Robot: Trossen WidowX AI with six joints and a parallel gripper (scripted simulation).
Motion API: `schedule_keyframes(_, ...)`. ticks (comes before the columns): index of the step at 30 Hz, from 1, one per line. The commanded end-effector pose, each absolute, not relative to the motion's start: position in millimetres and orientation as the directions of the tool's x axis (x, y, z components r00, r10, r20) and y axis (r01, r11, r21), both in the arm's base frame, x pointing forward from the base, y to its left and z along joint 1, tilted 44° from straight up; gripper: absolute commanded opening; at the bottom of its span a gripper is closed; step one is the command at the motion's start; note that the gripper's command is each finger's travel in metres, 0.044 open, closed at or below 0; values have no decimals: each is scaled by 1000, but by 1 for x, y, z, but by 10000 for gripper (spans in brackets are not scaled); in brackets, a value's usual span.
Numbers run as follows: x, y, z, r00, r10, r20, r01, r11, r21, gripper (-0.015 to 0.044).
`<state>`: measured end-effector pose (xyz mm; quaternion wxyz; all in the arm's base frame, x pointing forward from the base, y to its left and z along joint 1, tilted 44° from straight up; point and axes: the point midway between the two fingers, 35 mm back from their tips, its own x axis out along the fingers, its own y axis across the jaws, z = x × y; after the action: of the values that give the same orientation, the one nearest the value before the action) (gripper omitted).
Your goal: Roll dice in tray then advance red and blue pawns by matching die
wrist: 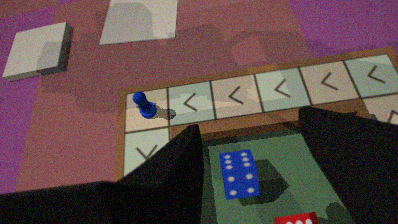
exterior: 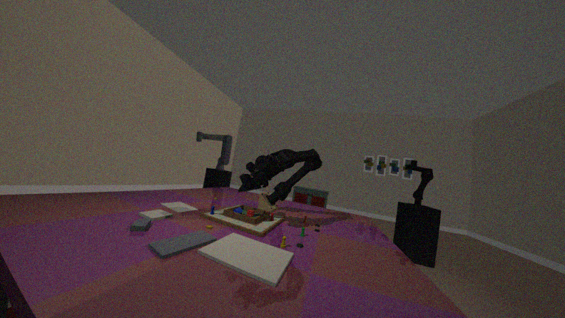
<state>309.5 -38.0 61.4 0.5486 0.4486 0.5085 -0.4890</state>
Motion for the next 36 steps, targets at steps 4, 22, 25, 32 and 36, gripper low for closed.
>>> schedule_keyframes(4,312,-63,88,20,-90,-996,994,110,10,394)
schedule_keyframes(22,248,-65,40,-100,607,-788,992,126,-30,440)
schedule_keyframes(25,254,-44,54,-89,612,-786,957,270,103,361)
schedule_keyframes(32,250,53,113,-67,674,-736,382,699,605,200)
schedule_keyframes(36,244,68,122,-70,689,-722,234,715,659,200)
